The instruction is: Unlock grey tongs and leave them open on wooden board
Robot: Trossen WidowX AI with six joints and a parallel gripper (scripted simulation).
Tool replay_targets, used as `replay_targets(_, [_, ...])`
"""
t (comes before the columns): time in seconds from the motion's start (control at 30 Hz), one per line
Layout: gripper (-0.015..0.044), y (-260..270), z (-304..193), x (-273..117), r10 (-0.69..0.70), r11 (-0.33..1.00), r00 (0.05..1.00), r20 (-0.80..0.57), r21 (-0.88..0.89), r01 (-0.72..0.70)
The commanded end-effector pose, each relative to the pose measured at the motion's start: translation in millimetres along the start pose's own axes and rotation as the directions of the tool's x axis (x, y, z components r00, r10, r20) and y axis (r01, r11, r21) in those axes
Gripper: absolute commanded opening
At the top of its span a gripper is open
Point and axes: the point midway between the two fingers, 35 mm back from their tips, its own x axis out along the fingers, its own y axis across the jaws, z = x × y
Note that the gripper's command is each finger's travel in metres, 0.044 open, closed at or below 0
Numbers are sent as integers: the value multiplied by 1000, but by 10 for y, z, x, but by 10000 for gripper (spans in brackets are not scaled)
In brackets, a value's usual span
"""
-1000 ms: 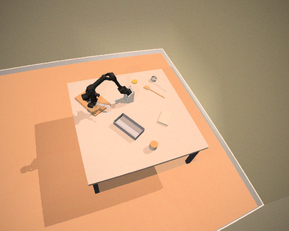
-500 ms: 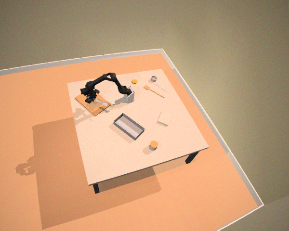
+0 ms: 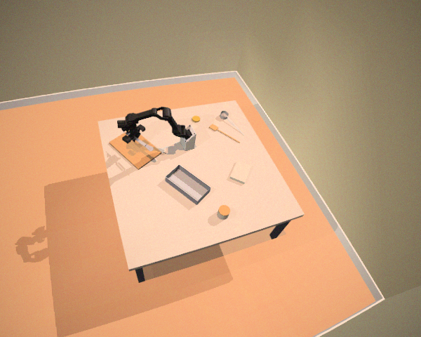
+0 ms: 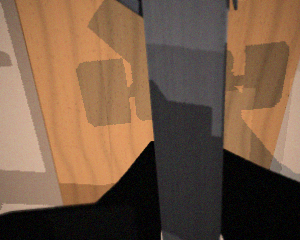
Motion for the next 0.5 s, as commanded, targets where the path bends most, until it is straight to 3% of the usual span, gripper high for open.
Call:
replay_targets(0.0, [-150, -69, 82, -73, 21, 999, 1000, 18, 31, -21])
replay_targets(0.47, [-150, -164, 173, -128, 25, 997, 998, 53, 66, -28])
